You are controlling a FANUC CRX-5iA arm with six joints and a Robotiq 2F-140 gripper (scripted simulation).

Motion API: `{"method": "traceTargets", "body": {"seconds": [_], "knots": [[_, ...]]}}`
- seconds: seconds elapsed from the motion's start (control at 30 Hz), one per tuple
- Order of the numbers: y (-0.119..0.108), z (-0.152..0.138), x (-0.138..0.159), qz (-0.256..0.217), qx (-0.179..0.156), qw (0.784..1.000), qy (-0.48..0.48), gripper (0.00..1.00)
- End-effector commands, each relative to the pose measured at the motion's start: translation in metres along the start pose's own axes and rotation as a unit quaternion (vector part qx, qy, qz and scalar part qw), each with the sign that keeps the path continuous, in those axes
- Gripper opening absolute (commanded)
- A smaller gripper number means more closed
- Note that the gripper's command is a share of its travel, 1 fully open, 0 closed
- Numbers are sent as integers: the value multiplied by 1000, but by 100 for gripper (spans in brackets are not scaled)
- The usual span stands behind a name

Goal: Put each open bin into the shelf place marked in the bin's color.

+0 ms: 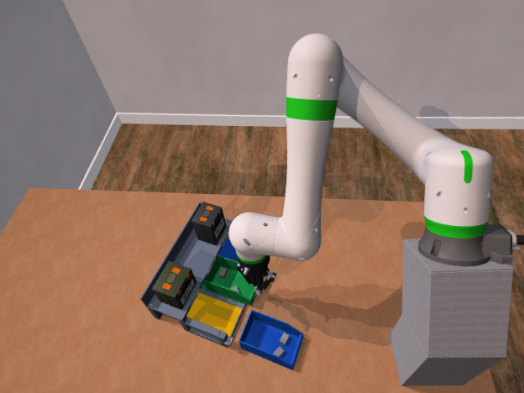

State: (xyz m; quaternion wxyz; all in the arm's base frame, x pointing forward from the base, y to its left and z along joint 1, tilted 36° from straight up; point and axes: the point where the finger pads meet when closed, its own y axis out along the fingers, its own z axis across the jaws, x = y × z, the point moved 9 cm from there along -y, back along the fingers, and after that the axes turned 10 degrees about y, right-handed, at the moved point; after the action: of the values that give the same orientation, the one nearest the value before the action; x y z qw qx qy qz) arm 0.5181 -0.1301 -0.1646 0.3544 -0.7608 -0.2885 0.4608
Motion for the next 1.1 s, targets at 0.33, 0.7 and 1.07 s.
{"method": "traceTargets", "body": {"seconds": [0.33, 0.7, 1.07], "knots": [[0, -8, 2, 0, 0, 1000, 0, 0], [0, -16, 3, 0, 0, 1000, 0, 0], [0, -21, 4, 0, 0, 1000, 0, 0]]}}
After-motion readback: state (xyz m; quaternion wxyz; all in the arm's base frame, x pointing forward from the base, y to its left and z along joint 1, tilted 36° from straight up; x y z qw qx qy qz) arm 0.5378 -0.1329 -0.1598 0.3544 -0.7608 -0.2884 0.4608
